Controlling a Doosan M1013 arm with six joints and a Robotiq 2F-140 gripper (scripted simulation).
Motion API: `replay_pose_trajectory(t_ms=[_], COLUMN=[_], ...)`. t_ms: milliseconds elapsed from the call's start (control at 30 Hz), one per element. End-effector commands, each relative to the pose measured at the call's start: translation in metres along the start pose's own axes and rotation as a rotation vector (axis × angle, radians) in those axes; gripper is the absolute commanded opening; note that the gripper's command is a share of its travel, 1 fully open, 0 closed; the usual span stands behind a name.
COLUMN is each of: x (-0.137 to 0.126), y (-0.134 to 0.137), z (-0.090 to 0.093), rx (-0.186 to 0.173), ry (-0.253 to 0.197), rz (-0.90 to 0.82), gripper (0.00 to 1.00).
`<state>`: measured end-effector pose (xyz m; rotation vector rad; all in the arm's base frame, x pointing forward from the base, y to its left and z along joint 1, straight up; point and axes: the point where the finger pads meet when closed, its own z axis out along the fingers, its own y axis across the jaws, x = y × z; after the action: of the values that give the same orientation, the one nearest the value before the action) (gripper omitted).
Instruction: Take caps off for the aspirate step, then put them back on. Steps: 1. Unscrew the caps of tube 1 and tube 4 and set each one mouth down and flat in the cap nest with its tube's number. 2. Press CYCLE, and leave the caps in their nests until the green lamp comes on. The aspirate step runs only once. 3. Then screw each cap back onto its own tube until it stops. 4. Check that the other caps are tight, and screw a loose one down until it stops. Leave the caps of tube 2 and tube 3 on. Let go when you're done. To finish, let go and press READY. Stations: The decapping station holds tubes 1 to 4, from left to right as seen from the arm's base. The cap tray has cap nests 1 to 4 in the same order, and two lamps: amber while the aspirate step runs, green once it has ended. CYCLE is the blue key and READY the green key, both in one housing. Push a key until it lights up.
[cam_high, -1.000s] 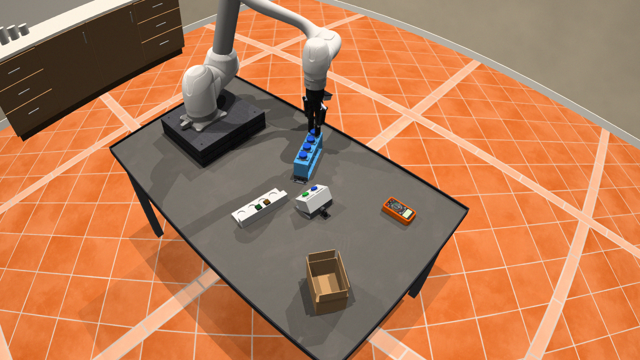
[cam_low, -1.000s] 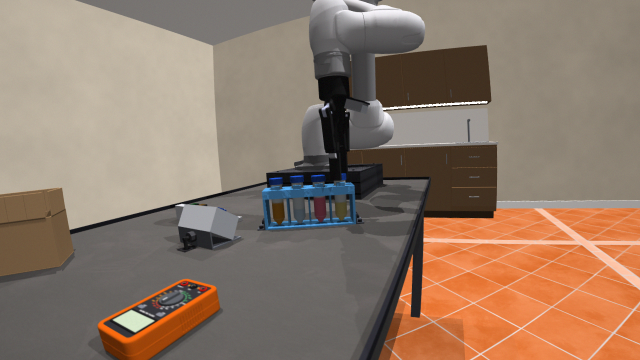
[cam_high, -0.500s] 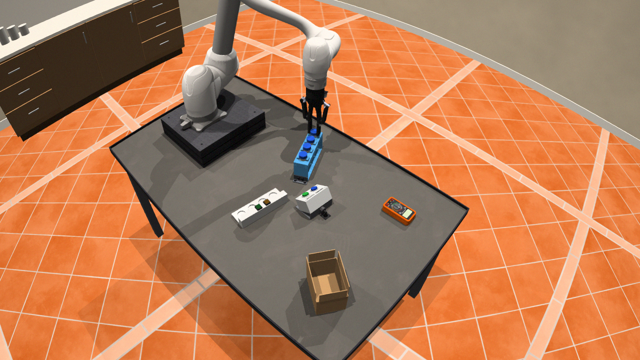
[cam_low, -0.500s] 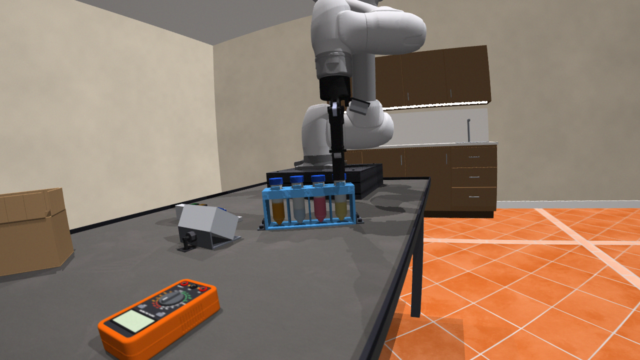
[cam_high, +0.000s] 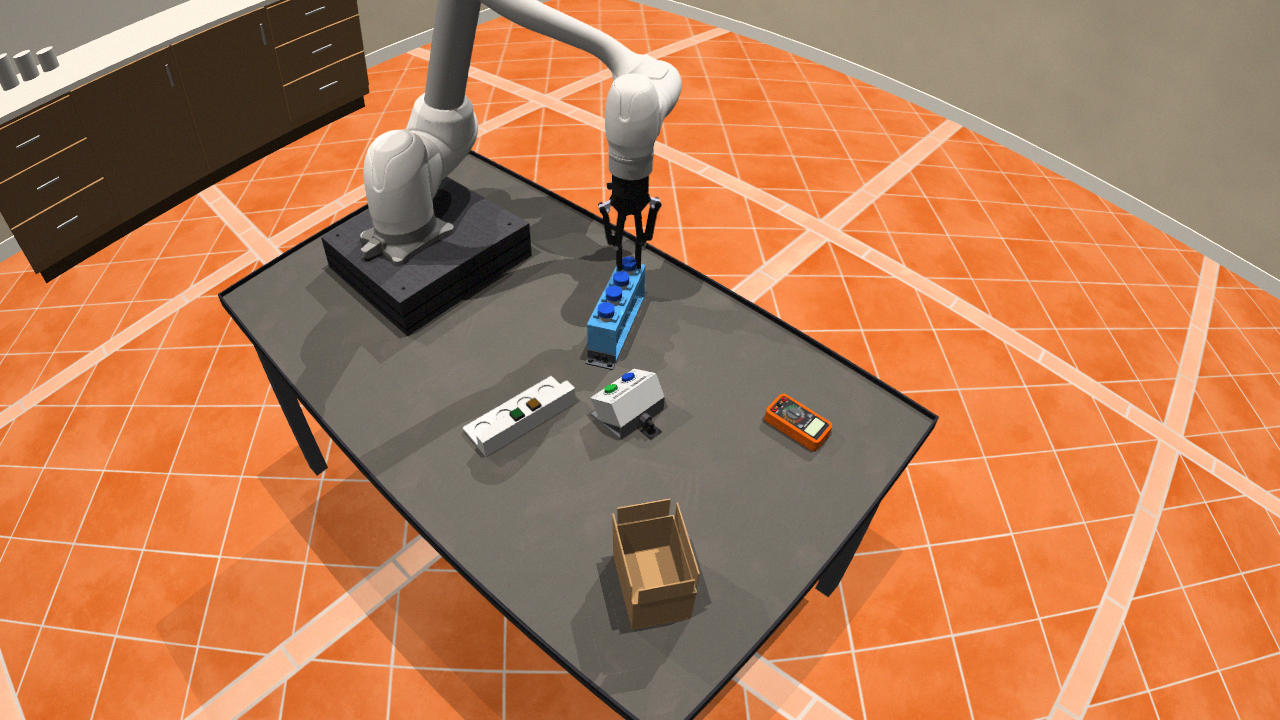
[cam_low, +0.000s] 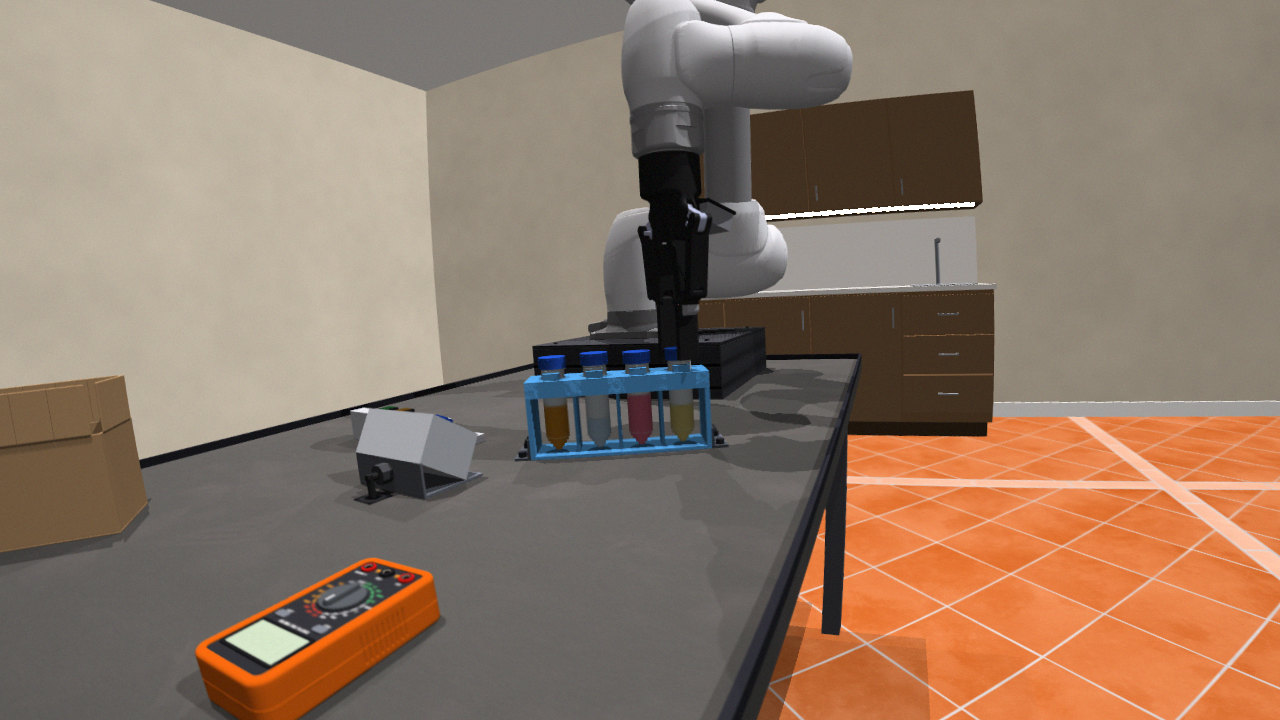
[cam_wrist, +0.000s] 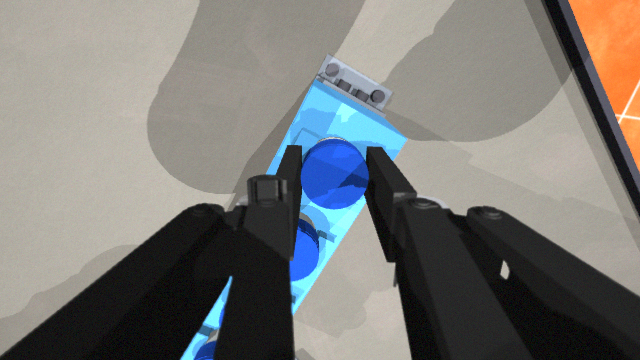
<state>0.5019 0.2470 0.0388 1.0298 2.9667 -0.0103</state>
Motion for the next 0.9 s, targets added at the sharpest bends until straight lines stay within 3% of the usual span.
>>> replay_pose_trajectory(t_ms=[0, 33, 67, 467, 800, 867], x=[-0.0003, -0.0003, -0.0002, -0.0002, -0.0003, -0.0003], y=[0.0004, 0.0004, 0.0004, 0.0003, 0.0004, 0.0004], z=[-0.0007, -0.0007, -0.0008, -0.0008, -0.0008, -0.0008], rx=[-0.006, -0.006, -0.006, -0.006, -0.003, -0.003], ry=[0.011, 0.011, 0.011, 0.011, 0.014, 0.014], rz=[-0.041, -0.041, -0.041, -0.041, 0.648, 0.648], gripper=[0.30, 0.30, 0.41, 0.41, 0.41, 0.41])
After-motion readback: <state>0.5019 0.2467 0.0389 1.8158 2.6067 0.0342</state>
